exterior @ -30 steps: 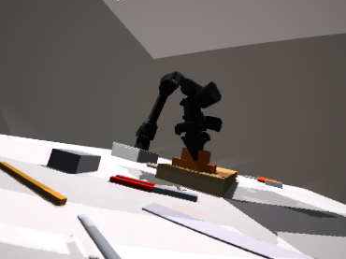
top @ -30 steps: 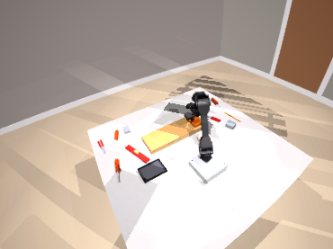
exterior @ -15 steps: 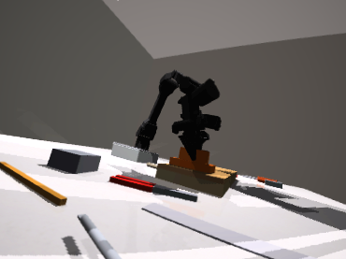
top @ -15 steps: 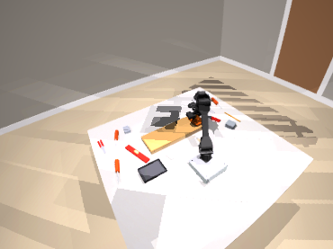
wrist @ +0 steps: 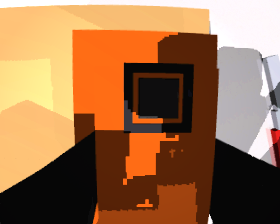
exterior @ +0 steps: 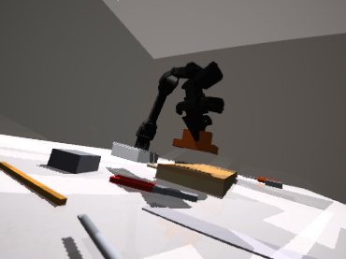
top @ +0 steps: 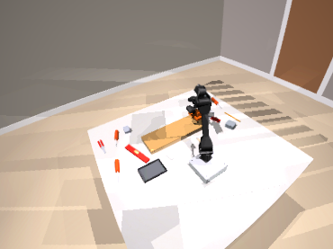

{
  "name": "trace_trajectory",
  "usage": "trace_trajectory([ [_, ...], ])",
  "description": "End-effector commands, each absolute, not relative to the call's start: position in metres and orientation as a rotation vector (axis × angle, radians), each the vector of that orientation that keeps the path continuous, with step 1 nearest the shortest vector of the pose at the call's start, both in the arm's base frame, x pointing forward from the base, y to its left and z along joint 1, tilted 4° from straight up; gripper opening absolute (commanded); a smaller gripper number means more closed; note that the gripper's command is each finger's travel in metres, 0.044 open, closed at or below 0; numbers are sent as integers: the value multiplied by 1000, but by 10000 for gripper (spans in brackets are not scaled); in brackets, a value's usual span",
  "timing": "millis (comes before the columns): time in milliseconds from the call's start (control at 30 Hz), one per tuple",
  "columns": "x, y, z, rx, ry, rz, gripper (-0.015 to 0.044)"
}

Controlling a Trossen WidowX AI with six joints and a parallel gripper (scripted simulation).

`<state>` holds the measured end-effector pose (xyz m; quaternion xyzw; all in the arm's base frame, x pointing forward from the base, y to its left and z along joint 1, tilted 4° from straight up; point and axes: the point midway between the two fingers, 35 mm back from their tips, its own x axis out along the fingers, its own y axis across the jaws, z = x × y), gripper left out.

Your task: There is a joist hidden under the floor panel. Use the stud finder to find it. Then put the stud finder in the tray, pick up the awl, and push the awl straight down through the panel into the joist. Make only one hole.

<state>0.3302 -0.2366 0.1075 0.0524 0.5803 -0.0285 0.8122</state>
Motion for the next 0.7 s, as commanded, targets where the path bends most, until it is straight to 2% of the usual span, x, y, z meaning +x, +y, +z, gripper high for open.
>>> trace_trajectory([
  [0, 329, -238, 133, 100, 1224, -62, 0],
  [333, 329, -232, 151, 89, 1226, -48, 0],
  [667, 358, -174, 151, -12, 1227, 78, 0],
])
